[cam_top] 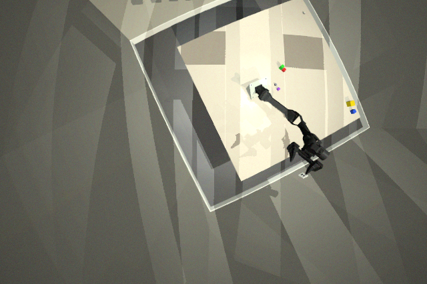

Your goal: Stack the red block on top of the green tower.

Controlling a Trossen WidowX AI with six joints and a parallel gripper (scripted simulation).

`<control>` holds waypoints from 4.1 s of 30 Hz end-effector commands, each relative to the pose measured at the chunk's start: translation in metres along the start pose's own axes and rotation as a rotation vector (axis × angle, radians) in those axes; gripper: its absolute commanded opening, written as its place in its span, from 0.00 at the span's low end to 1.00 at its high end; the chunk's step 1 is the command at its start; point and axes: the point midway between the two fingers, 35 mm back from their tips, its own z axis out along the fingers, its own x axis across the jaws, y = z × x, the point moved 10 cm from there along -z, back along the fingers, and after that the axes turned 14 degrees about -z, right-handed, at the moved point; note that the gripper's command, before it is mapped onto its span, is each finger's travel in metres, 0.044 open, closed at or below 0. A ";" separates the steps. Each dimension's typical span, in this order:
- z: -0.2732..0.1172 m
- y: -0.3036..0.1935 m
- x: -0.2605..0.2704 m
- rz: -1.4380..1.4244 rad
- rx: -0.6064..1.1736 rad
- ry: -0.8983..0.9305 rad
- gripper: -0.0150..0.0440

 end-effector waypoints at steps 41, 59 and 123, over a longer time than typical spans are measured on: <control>-0.209 0.202 -0.369 0.448 -1.360 -1.562 1.00; -0.443 0.148 -0.402 0.944 -1.909 -2.160 1.00; -0.608 -0.046 -0.403 1.602 -2.004 -2.602 1.00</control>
